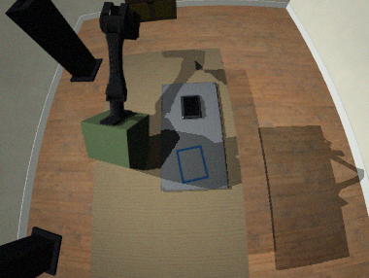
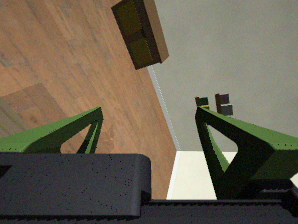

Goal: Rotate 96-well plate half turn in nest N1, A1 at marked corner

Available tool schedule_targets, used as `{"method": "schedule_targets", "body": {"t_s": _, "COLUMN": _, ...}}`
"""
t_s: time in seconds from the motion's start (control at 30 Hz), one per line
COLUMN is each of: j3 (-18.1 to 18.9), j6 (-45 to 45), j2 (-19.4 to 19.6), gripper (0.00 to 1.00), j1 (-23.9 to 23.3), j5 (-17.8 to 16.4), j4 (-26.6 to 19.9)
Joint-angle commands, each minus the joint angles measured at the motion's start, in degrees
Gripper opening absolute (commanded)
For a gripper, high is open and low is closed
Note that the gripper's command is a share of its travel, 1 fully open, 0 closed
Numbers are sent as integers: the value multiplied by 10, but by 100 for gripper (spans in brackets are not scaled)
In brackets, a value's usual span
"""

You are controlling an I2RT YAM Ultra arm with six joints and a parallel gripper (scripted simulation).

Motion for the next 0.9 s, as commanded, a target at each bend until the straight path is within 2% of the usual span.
{"method": "schedule_targets", "body": {"t_s": 0.0, "j3": 3, "j6": 0, "j2": -5, "gripper": 100, "j1": 1, "j5": 0, "j4": 3}}
{"method": "schedule_targets", "body": {"t_s": 0.53, "j3": 3, "j6": 0, "j2": -5, "gripper": 100, "j1": 1, "j5": 0, "j4": 3}}
{"method": "schedule_targets", "body": {"t_s": 0.63, "j3": 10, "j6": 19, "j2": -20, "gripper": 100, "j1": -3, "j5": 36, "j4": -56}}
{"method": "schedule_targets", "body": {"t_s": 0.77, "j3": -2, "j6": 34, "j2": -21, "gripper": 100, "j1": -37, "j5": 7, "j4": -46}}
{"method": "schedule_targets", "body": {"t_s": 0.87, "j3": 8, "j6": 53, "j2": -32, "gripper": 100, "j1": -41, "j5": 39, "j4": -106}}
